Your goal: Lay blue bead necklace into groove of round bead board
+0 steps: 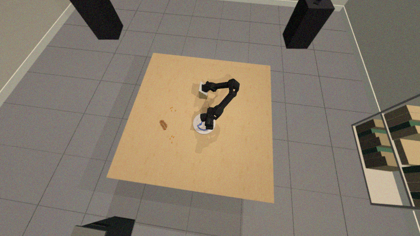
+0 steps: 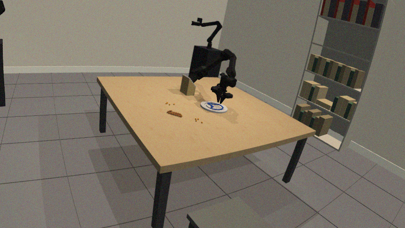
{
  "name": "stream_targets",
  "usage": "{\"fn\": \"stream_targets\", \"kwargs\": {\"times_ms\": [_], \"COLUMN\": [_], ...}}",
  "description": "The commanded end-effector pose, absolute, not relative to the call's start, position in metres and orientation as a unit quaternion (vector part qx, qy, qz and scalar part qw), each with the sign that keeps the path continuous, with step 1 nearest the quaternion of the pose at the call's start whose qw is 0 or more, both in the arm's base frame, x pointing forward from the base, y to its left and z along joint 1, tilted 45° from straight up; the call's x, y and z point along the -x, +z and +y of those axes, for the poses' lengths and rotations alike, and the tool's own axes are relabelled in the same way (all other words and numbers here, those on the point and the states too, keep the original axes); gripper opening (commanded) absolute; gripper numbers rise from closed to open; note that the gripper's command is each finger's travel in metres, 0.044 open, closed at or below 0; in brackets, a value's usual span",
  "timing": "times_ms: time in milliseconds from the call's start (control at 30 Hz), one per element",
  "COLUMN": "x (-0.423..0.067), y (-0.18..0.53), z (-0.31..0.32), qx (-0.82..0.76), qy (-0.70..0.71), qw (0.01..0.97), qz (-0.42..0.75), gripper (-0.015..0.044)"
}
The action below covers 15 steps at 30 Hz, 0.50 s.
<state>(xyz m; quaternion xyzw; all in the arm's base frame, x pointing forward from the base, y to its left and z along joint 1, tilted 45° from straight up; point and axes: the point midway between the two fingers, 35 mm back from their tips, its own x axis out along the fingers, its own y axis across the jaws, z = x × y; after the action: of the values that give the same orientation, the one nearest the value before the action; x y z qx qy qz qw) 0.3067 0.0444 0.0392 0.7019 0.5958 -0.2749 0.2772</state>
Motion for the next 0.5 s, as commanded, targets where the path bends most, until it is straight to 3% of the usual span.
{"fn": "stream_targets", "kwargs": {"times_ms": [0,300,467], "x": [-0.3054,-0.3053,-0.3064], "y": [0.0333,0.0285,0.0302], "z": [0.0503,0.0556,0.0538], "qx": [-0.702,-0.702,-0.701], "qy": [-0.276,-0.277,-0.276], "qw": [0.272,0.271,0.274], "qz": [0.598,0.598,0.597], "gripper": [0.0120,0.0120,0.0000]}}
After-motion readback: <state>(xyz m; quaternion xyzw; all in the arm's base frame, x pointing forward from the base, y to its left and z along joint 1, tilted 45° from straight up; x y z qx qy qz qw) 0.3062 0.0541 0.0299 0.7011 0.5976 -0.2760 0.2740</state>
